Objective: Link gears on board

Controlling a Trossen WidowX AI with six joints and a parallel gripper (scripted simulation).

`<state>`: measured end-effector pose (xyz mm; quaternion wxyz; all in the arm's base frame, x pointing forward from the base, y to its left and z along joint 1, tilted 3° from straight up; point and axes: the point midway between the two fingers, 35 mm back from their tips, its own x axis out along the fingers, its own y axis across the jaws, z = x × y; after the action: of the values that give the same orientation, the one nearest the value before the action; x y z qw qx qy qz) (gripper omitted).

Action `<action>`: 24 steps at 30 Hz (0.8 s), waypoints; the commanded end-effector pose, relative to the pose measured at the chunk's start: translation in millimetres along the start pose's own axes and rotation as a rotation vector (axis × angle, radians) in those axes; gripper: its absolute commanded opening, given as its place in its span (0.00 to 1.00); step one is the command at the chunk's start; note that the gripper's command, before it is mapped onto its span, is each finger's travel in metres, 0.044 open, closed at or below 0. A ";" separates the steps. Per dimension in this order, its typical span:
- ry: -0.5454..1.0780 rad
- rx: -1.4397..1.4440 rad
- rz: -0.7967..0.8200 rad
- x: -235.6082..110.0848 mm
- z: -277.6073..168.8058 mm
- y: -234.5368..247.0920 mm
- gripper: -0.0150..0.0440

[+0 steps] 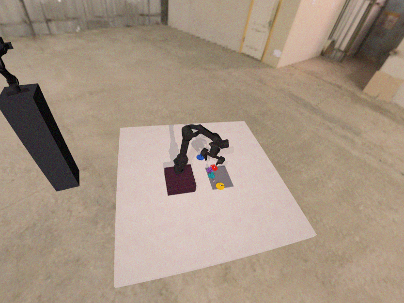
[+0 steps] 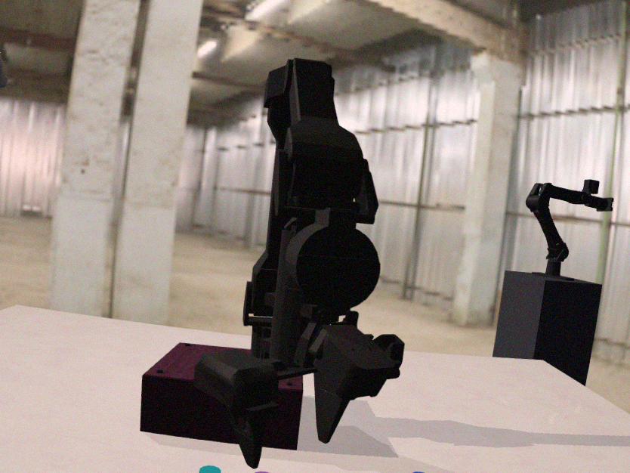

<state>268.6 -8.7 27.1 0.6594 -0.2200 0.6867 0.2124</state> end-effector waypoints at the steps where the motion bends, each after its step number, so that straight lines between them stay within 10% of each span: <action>1: -0.008 0.514 0.011 -2.0 37.3 48.7 1.00; 24: 0.002 1.231 0.019 -2.2 68.7 128.6 1.00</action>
<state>256.4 109.9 24.6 0.6809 0.1376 0.7027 -0.1539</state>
